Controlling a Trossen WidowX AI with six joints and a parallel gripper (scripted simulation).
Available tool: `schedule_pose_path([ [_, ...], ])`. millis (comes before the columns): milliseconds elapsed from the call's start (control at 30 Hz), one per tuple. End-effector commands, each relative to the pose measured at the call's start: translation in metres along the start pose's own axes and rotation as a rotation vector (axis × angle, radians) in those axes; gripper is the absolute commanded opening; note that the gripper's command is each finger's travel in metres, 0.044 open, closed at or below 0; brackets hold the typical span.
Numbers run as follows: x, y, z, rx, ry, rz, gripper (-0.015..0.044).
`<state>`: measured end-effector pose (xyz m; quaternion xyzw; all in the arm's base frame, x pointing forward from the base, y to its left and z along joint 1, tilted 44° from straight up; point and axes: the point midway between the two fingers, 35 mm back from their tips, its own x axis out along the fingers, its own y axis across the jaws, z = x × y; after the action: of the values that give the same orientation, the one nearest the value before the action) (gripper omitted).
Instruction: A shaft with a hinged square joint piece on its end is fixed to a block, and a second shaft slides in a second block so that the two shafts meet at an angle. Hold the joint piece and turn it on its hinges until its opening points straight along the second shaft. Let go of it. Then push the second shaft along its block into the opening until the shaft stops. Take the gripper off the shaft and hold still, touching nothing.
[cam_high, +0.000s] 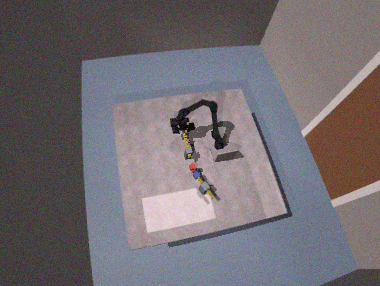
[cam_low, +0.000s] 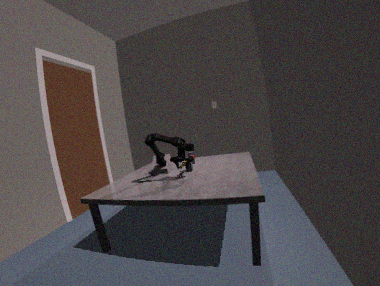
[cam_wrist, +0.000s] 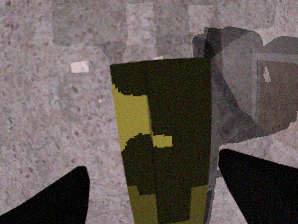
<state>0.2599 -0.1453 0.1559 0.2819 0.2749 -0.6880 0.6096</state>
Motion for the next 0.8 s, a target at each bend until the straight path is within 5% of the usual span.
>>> schedule_pose_path([
  [0,0.0015,-0.0006,-0.0001,-0.007,-0.004,-0.002,0.023],
  [167,0.0015,-0.0006,-0.0001,-0.007,-0.004,-0.002,0.0102],
  [767,0.0015,-0.0006,-0.0001,-0.007,-0.004,-0.002,0.0067],
])
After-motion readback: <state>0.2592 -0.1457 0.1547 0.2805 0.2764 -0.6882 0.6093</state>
